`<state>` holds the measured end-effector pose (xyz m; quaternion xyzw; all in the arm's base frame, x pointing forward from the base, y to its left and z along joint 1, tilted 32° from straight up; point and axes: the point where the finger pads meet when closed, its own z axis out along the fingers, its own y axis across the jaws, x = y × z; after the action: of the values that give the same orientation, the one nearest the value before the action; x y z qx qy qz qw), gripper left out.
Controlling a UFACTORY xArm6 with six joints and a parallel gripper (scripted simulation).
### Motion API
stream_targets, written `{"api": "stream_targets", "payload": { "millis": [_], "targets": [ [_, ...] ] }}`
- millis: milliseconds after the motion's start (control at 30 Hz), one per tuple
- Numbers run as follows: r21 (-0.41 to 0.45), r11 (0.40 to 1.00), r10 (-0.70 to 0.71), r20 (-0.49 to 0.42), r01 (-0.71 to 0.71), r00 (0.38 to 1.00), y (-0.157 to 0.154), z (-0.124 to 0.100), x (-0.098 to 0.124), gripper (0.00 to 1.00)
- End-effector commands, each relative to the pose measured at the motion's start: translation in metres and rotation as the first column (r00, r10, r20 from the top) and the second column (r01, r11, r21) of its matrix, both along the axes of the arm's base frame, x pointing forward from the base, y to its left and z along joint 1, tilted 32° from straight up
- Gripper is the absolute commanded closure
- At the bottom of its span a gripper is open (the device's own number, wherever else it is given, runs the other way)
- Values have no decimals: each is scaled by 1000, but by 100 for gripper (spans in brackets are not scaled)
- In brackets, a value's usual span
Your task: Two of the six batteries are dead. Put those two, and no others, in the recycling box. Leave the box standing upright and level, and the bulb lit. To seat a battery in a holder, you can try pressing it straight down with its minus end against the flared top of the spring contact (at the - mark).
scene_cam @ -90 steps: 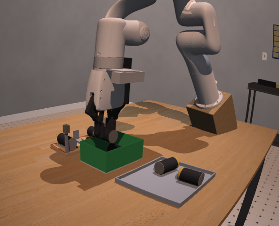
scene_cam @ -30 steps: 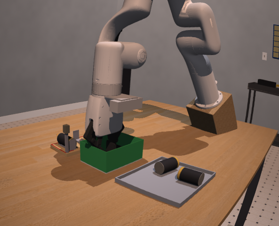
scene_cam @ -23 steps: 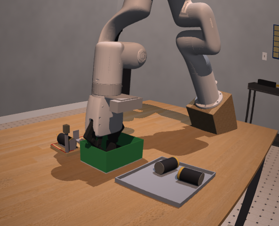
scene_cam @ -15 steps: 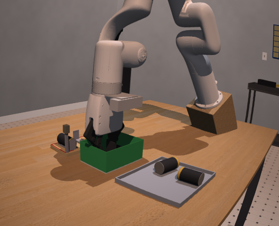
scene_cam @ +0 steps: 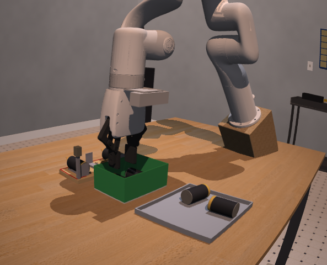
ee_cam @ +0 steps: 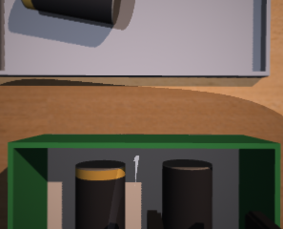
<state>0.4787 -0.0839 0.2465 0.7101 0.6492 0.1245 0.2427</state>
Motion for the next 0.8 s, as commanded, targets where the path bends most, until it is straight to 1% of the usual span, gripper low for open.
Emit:
{"api": "stream_targets", "payload": {
  "millis": [0, 233, 600, 767],
  "targets": [
    [0, 1000, 0, 2, 0, 1000, 4, 18, -10, 49],
    [0, 1000, 0, 2, 0, 1000, 6, 31, -17, 49],
    [0, 1000, 0, 2, 0, 1000, 7, 34, -19, 49],
    [0, 1000, 0, 2, 0, 1000, 13, 61, -35, 49]
  ]
}}
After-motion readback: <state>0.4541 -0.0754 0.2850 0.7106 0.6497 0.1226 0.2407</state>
